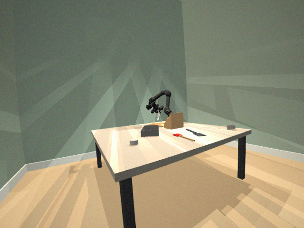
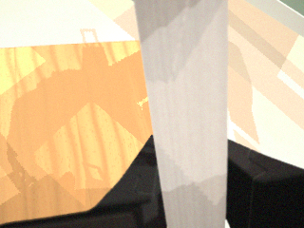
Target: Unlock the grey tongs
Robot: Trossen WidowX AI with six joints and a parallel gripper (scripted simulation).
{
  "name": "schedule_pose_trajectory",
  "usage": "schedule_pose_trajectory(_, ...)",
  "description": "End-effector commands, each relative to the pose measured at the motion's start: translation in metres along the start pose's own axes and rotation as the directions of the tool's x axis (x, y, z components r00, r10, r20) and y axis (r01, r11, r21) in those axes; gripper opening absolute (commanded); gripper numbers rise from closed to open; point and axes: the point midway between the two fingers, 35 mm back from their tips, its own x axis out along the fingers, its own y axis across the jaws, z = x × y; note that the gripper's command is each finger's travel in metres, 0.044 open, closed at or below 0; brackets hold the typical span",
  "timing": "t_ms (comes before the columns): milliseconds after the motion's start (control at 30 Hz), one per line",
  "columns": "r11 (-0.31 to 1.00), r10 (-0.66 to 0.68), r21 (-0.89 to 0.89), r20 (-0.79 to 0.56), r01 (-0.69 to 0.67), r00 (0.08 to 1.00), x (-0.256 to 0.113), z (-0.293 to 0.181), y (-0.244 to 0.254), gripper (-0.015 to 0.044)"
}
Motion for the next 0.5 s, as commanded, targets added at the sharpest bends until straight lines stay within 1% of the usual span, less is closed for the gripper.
schedule_pose_trajectory(0,0.999,-0.037,-0.004,-0.069,0.037,0.997,0.0033,-0.0006,-0.0034,-0.0150)
schedule_pose_trajectory(233,0.996,-0.091,-0.017,-0.196,0.090,0.976,0.0080,-0.0064,-0.0080,-0.0150)
schedule_pose_trajectory(467,0.994,-0.106,-0.024,-0.315,0.103,0.943,0.0103,-0.0104,-0.0083,-0.0150)
